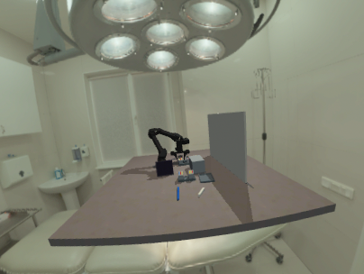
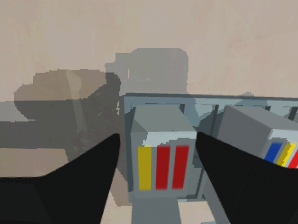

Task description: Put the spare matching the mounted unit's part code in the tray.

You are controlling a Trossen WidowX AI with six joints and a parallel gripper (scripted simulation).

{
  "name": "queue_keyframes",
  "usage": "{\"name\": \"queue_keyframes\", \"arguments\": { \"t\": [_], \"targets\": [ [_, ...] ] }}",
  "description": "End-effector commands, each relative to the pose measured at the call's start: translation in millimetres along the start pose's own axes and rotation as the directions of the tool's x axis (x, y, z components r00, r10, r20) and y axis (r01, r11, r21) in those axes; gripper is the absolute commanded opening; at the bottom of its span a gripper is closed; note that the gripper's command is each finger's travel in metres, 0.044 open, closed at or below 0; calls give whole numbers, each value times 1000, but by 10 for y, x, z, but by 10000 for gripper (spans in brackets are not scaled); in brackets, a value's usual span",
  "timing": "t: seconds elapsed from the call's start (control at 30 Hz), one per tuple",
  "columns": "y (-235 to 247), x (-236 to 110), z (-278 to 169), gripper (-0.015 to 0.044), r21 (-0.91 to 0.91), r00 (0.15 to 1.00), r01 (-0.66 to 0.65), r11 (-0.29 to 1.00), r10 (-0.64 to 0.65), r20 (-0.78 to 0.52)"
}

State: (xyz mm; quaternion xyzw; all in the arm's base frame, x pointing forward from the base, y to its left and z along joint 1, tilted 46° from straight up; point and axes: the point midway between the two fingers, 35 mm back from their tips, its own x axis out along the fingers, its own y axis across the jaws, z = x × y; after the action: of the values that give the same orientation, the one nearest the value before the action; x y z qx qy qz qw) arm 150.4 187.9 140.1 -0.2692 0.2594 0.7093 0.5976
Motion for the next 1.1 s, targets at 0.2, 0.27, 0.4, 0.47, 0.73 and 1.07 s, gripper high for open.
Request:
{"name": "queue_keyframes", "arguments": {
  "t": [0.2, 0.27, 0.4, 0.47, 0.73, 1.07],
  "targets": [
    [5, 10, 1, 221, 0, 1000, 0, 1000, 0, 1],
    [5, 10, 1, 169, 0, 1000, 0, 1000, 0, 1],
    [5, 10, 1, 123, 0, 1000, 0, 1000, 0, 1],
    [5, 10, 1, 109, 0, 1000, 0, 1000, 0, 1],
    [5, 10, 1, 0, 0, 1000, 0, 1000, 0, 1],
    [-19, -137, -14, 0, 0, 1000, 1, 1000, -1, -8]
  ]
}}
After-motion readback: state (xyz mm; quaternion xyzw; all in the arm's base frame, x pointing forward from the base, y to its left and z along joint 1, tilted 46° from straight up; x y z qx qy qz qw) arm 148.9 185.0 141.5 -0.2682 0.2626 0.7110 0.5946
